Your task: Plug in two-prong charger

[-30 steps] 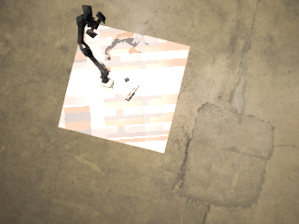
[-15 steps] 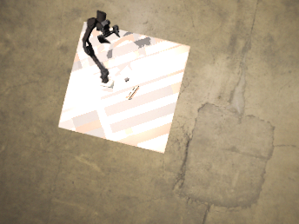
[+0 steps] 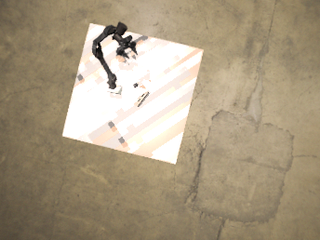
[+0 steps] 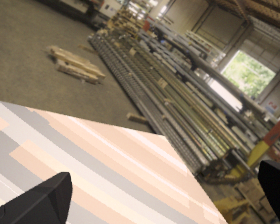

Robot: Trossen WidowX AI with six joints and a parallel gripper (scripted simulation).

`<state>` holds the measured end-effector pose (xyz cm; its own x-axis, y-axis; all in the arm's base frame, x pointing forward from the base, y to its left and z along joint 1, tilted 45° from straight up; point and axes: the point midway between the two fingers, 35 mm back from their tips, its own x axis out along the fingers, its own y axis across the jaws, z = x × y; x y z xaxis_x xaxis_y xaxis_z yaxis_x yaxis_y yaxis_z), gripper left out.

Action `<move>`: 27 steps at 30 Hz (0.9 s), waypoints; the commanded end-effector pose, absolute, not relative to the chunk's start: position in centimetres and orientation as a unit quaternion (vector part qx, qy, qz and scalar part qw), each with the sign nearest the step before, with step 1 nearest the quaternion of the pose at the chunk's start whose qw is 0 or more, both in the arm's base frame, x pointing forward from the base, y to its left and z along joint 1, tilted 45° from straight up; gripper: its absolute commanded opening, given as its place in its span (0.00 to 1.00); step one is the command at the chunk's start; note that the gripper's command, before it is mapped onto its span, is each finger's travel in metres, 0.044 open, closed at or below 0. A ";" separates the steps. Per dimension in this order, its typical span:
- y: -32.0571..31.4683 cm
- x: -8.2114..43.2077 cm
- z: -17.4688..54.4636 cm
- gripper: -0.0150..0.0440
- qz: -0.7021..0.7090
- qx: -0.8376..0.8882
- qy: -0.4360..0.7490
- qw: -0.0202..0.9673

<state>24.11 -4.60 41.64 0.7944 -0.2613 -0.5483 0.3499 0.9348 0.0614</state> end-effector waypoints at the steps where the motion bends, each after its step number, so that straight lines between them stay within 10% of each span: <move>1: -4.1 25.5 39.0 1.00 -0.132 0.052 0.323 0.936; 27: -0.7 28.7 23.7 1.00 0.114 -0.069 0.530 0.837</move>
